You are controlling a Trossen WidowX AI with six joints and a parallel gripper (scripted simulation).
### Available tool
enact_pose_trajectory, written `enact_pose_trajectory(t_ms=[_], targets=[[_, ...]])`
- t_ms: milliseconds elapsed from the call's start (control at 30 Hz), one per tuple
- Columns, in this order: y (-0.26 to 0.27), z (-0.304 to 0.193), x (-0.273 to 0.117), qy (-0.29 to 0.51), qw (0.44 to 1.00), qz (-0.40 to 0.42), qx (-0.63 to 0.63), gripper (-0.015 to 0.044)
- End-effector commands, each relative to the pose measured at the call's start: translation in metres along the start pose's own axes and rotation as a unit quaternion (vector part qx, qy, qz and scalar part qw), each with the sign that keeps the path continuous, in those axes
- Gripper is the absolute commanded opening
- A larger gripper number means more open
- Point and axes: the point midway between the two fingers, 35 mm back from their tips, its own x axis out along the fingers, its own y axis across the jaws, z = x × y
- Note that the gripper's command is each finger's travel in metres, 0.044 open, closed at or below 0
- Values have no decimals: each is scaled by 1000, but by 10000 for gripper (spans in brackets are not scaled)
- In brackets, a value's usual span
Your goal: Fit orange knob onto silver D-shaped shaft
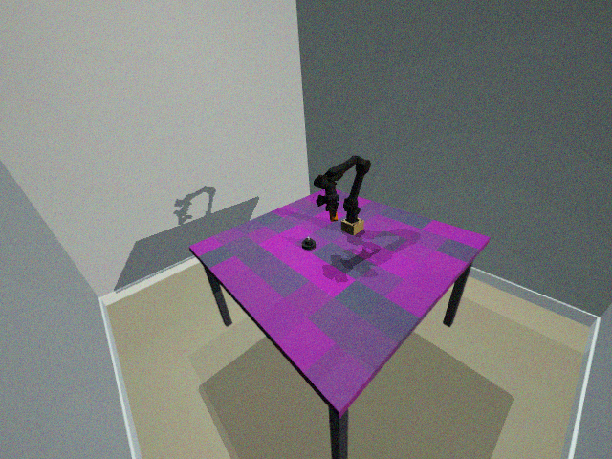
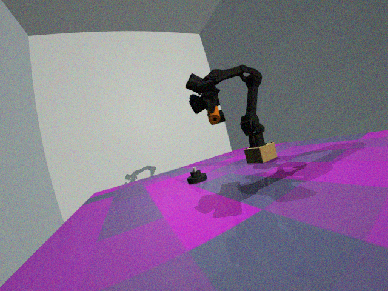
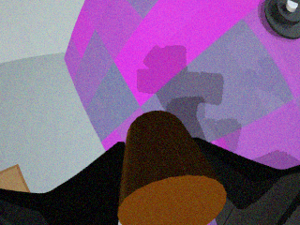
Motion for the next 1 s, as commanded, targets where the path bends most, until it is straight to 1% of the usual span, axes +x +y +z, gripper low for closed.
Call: enact_pose_trajectory(t_ms=[0,167,200,967], targets=[[7,-2,-7,-1,999,46,-3,0],[12,-3,-13,-1,996,89,-4,0],[8,-1,-8,0,998,61,-2,0],[8,-1,-8,0,998,61,-2,0]])
